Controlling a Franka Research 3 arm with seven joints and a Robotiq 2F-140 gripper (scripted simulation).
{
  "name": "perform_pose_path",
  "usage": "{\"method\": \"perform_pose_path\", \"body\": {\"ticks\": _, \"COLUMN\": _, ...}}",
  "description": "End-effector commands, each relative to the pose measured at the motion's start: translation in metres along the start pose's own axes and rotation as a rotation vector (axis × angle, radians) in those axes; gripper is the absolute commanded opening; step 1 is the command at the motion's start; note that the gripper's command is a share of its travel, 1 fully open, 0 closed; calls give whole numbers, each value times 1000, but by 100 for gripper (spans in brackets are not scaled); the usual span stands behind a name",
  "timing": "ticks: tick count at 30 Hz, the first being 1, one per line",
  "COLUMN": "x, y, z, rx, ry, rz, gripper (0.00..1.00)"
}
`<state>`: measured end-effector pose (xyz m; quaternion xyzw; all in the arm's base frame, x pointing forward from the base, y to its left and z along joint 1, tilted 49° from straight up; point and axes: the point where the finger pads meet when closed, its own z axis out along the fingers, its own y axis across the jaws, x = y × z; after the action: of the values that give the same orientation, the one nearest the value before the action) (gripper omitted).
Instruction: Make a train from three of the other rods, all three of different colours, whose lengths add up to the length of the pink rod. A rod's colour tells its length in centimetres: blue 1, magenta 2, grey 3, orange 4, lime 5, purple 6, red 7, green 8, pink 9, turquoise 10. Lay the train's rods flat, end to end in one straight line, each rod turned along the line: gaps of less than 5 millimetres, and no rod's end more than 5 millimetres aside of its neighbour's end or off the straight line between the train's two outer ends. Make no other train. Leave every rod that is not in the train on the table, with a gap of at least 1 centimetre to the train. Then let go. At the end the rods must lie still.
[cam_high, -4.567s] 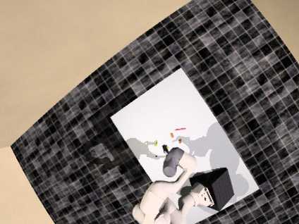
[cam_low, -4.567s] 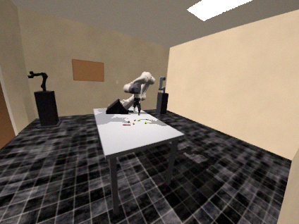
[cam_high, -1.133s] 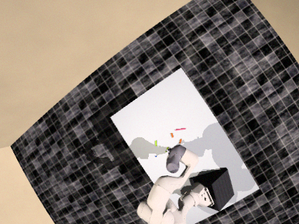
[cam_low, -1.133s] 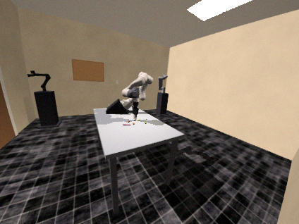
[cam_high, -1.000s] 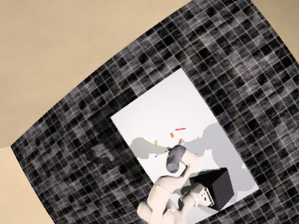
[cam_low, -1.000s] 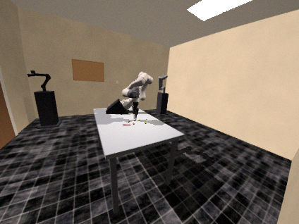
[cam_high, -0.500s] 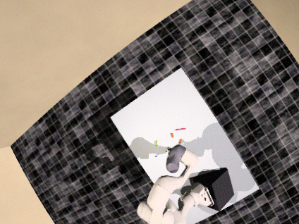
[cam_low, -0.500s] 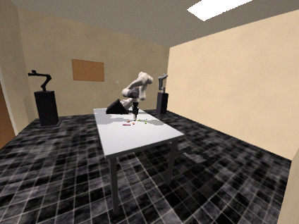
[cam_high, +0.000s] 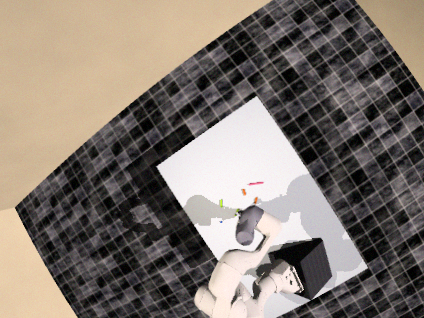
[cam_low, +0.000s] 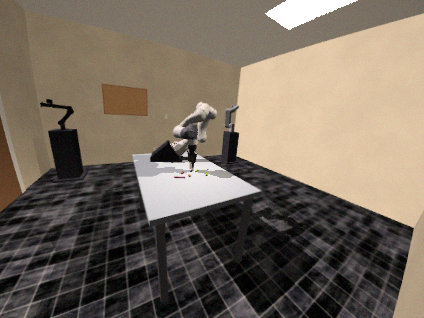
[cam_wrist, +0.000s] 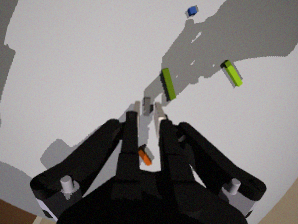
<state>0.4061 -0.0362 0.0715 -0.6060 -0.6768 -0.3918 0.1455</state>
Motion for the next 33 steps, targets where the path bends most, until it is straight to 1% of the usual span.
{"method": "perform_pose_path", "body": {"ticks": 1, "x": 0, "y": 0, "z": 2, "rx": -1, "ry": 0, "rz": -4, "gripper": 15}}
{"method": "perform_pose_path", "body": {"ticks": 17, "x": 0, "y": 0, "z": 5, "rx": -1, "ry": 0, "rz": -4, "gripper": 15}}
{"method": "perform_pose_path", "body": {"ticks": 33, "x": 0, "y": 0, "z": 18, "rx": -1, "ry": 0, "rz": -4, "gripper": 15}}
